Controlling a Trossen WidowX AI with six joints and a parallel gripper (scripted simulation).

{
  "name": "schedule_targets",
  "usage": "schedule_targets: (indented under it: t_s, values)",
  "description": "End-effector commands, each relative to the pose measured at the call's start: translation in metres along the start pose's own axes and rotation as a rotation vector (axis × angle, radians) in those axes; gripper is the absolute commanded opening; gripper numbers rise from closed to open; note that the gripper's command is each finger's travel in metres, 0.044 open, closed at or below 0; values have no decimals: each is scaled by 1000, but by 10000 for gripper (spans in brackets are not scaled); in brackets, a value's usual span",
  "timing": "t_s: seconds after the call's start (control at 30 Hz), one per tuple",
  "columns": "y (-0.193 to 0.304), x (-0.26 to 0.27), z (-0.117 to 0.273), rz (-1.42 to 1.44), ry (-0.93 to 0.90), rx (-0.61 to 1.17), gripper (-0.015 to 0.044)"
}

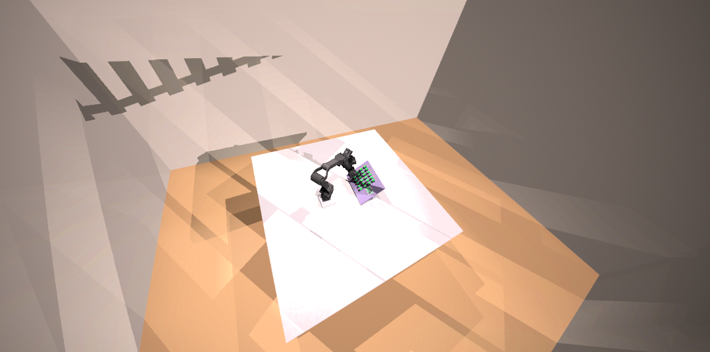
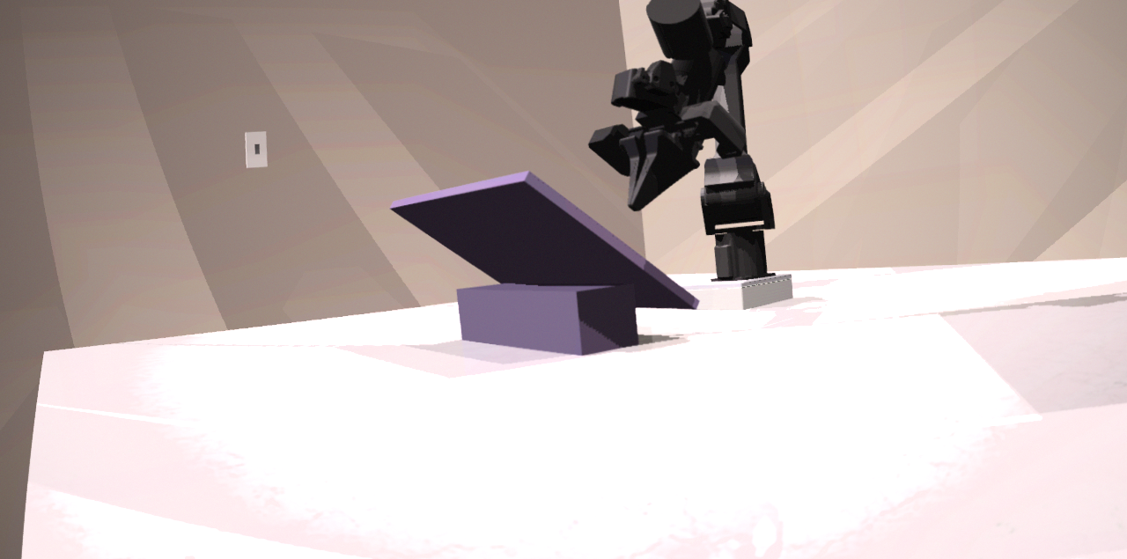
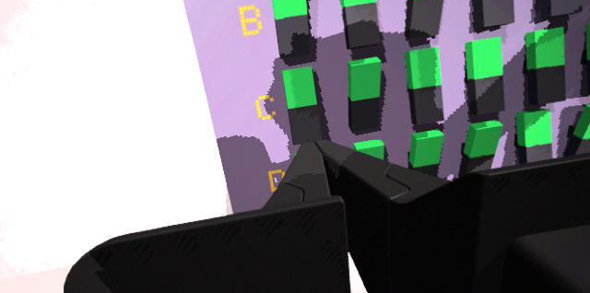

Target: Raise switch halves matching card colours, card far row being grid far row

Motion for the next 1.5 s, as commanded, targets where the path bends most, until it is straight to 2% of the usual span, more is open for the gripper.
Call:
schedule_targets:
  t_s: [0.0,0.7,1.47]
  values:
    - [5,-2,-14,9,14,-1,0]
    - [6,-2,-38,9,14,-2,0]
    - [6,-2,-38,9,14,-2,0]
Point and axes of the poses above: the point midway between the two fingers, 35 mm back from their tips, its own z axis back along the fingers, its own x axis across the jaws, y = z × x, the point moved 3 cm from there along z, back along the fingers, and after that the axes turned 1 degree about -z, right-handed, at the moved point
